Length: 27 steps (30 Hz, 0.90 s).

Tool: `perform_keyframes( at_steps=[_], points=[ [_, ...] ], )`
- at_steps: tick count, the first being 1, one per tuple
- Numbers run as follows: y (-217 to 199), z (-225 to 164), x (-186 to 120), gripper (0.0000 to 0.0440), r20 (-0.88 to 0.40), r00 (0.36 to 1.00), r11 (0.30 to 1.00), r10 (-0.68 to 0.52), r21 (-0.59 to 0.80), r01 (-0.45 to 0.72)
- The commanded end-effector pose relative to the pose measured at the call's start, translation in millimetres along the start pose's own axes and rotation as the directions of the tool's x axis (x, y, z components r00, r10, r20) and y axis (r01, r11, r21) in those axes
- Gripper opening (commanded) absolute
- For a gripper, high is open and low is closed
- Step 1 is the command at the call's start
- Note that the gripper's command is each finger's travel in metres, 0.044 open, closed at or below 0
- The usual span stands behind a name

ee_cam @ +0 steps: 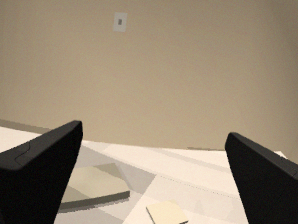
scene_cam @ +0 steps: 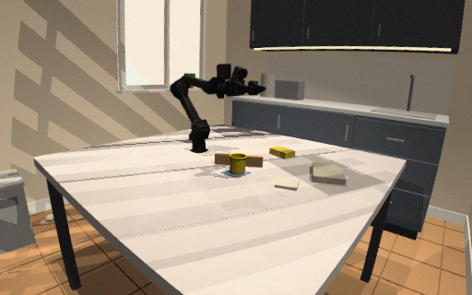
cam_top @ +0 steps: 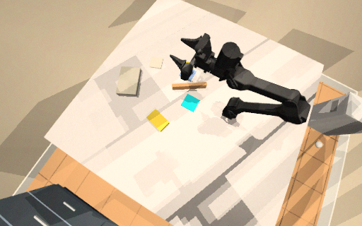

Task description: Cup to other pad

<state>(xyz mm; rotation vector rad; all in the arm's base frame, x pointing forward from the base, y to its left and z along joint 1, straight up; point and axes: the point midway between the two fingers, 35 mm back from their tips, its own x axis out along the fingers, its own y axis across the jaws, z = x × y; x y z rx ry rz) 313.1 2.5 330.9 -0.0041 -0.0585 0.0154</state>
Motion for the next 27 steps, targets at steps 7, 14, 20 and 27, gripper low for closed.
perform_keyframes(
  at_steps=[7,14,20,27],
  points=[
    [-1.3,-5.9,3.6,0.0216,-0.061,0.998,1.000,-0.022,0.017,0.023],
    [3.1,-15.6,8.9,0.0087,-0.154,0.988,0.999,-0.019,0.043,0.026],
    [9.8,-22.7,15.3,0.0093,-0.236,0.972,0.997,-0.001,0.074,0.018],
    [16.7,-31.4,21.8,0.0104,-0.336,0.942,0.994,0.015,0.109,0.023]
  ],
)
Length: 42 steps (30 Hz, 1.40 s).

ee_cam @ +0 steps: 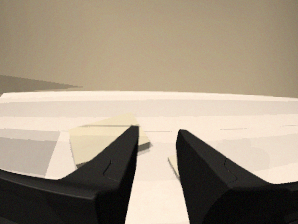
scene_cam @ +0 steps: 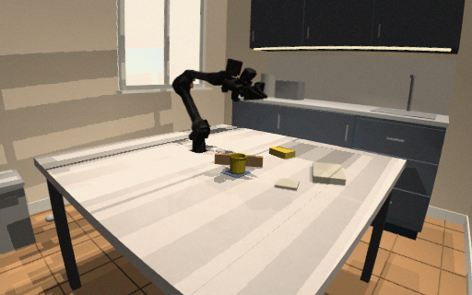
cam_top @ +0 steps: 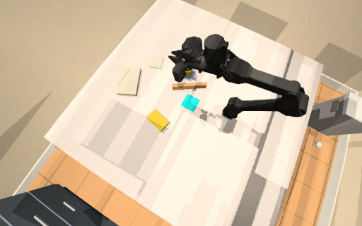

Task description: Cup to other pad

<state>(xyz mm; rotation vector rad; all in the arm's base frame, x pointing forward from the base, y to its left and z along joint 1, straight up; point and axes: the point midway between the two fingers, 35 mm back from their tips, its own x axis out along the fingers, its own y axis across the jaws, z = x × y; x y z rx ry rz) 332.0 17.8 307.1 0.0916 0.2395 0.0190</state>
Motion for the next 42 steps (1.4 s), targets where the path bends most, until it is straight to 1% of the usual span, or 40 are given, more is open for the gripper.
perform_keyframes(
  at_steps=[1,11,21,31,42],
  points=[
    [1.8,-6.4,7.0,0.0104,-0.061,0.998,1.000,-0.005,0.019,0.006],
    [8.0,-18.3,17.2,0.0104,-0.219,0.976,0.998,-0.008,0.062,0.022],
    [10.7,-31.8,24.3,0.0110,-0.374,0.927,0.995,-0.024,0.077,0.057],
    [9.0,-46.4,28.5,0.0122,-0.518,0.854,0.994,-0.051,0.059,0.095],
    [2.4,-61.7,30.1,0.0132,-0.655,0.750,0.992,-0.087,0.011,0.126]
  ],
)
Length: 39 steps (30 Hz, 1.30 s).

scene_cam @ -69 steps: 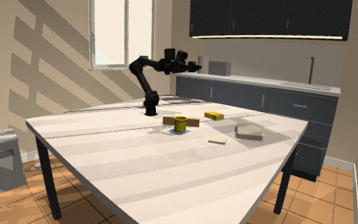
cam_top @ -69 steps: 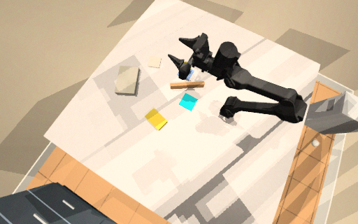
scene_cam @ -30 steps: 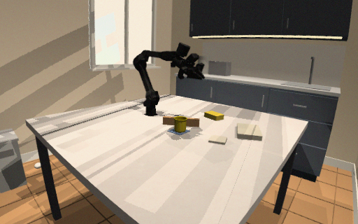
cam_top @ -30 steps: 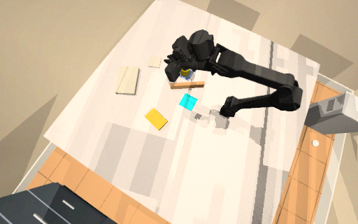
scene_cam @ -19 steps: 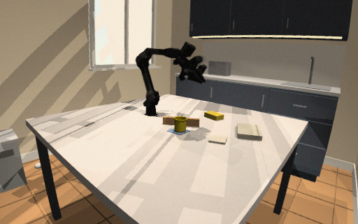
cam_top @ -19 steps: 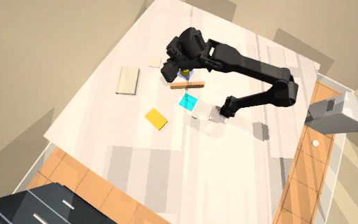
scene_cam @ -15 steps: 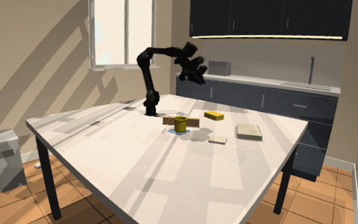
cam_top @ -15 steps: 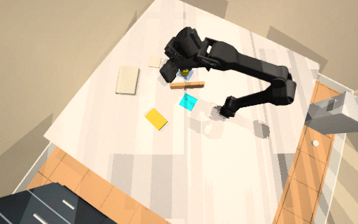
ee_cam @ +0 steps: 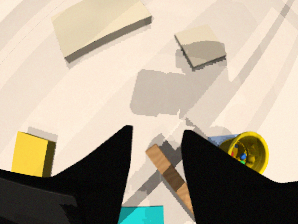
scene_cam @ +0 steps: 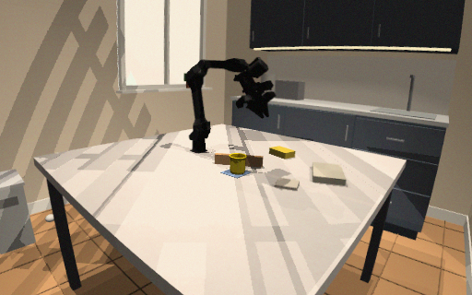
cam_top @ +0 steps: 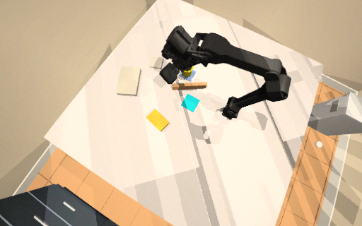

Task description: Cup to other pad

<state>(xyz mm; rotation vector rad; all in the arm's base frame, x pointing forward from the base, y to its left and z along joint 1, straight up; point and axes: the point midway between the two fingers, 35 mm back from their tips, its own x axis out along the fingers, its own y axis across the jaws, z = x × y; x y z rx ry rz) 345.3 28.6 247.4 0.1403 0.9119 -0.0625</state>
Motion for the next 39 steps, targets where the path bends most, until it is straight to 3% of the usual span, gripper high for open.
perform_keyframes(
  at_steps=[1,17,39],
  points=[
    [-3.4,-3.8,7.1,0.0133,-0.059,0.998,1.000,-0.024,-0.013,0.024],
    [-26.9,-18.1,24.1,0.0125,-0.282,0.953,0.992,-0.110,-0.096,0.086],
    [-79.0,-45.4,54.7,0.0136,-0.528,0.827,0.970,-0.192,-0.228,0.080]
  ],
)
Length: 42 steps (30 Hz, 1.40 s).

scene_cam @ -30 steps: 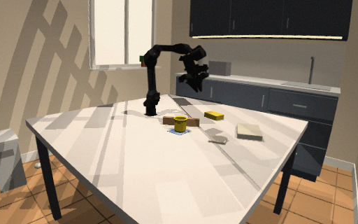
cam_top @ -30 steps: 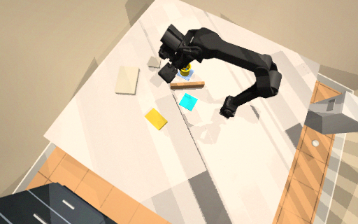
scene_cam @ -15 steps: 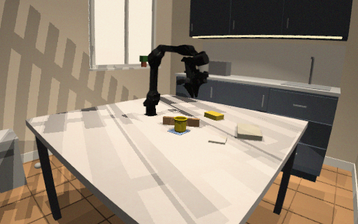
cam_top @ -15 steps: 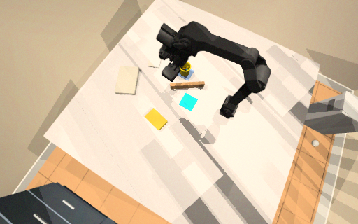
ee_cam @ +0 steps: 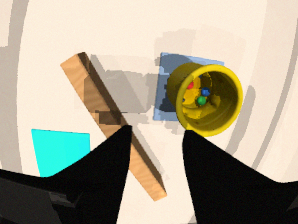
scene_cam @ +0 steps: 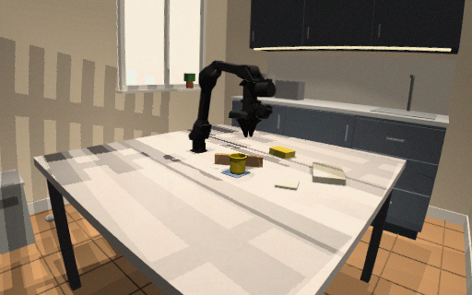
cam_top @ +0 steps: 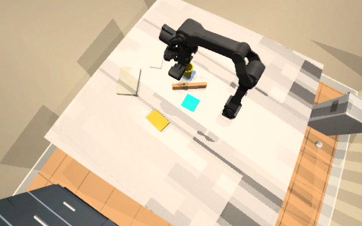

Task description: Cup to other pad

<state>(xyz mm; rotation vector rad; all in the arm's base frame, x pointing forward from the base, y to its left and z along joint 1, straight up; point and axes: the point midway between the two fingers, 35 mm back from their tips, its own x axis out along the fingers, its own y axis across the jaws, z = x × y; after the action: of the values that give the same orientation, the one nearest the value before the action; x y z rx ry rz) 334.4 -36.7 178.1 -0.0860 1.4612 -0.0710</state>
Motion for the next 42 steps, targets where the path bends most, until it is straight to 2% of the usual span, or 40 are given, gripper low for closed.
perform_keyframes(
  at_steps=[1,17,32,40,42],
  points=[
    [-6.8,-1.8,12.0,0.0137,-0.047,0.999,1.000,-0.008,-0.021,0.007],
    [-29.3,-11.3,60.3,0.0166,-0.141,0.990,0.995,-0.013,-0.099,-0.001],
    [-30.3,-22.1,117.9,0.0187,-0.202,0.979,0.972,0.010,-0.229,-0.057],
    [-30.1,-27.3,123.1,0.0006,-0.220,0.976,0.937,0.011,-0.337,-0.087],
    [-30.4,-28.1,120.0,0.0002,-0.221,0.975,0.930,0.014,-0.355,-0.093]
  ],
)
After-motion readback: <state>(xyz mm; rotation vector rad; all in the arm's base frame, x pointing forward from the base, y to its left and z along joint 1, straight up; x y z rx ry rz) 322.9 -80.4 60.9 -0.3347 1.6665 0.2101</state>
